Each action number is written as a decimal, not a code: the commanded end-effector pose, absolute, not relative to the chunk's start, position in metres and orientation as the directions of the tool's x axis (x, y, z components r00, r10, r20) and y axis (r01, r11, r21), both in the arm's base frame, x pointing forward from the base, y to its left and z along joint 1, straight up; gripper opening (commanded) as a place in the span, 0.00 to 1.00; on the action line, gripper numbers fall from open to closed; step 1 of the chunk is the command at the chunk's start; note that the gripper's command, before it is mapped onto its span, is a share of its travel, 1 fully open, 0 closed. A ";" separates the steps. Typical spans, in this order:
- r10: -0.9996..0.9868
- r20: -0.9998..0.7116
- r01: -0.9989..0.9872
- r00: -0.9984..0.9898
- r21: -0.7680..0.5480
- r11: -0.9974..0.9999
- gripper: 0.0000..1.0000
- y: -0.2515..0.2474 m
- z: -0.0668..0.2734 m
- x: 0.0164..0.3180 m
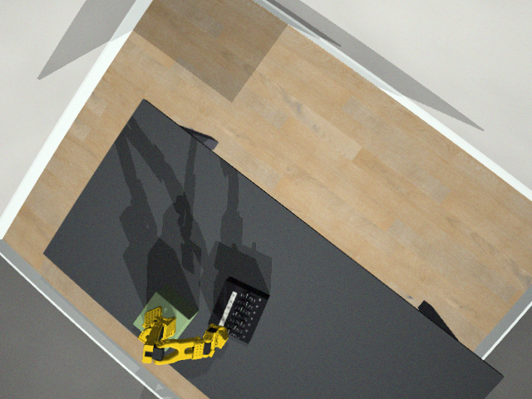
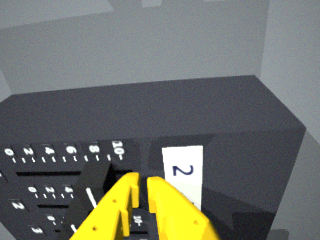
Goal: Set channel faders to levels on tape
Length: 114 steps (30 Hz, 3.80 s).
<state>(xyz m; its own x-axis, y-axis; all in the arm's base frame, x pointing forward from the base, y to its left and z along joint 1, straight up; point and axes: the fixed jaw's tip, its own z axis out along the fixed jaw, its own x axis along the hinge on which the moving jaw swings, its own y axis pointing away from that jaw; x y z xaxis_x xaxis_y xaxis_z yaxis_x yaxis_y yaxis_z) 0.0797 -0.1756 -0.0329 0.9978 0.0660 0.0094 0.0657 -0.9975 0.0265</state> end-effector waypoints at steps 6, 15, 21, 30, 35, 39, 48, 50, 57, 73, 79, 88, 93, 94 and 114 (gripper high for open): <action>0.062 0.002 0.062 0.998 0.004 -0.998 0.00 -0.175 -0.036 0.077; 0.060 0.002 0.060 0.998 0.004 -0.998 0.00 -0.176 -0.036 0.078; 0.059 0.002 0.059 0.998 0.004 -0.998 0.00 -0.177 -0.036 0.078; 0.057 0.002 0.057 0.998 0.004 -0.998 0.00 -0.179 -0.036 0.078; 0.057 0.002 0.057 0.998 0.004 -0.998 0.00 -0.180 -0.036 0.078; 0.055 0.002 0.055 0.998 0.004 -0.998 0.00 -0.181 -0.035 0.079; 0.053 0.002 0.053 0.999 0.004 -0.999 0.00 -0.182 -0.035 0.079; 0.053 0.002 0.053 0.999 0.004 -0.999 0.00 -0.182 -0.035 0.079; 0.052 0.002 0.051 0.999 0.004 -0.999 0.00 -0.184 -0.034 0.079; 0.049 0.002 0.049 0.999 0.004 -0.999 0.00 -0.187 -0.034 0.080; 0.047 0.002 0.047 0.999 0.004 -0.999 0.00 -0.188 -0.033 0.080; 0.046 0.002 0.046 0.999 0.004 -0.999 0.00 -0.189 -0.033 0.080; 0.044 0.002 0.044 0.999 0.004 -0.999 0.00 -0.191 -0.033 0.080; 0.044 0.002 0.044 0.999 0.004 -0.999 0.00 -0.191 -0.033 0.080; 0.040 0.002 0.040 0.999 0.004 -0.999 0.00 -0.194 -0.032 0.081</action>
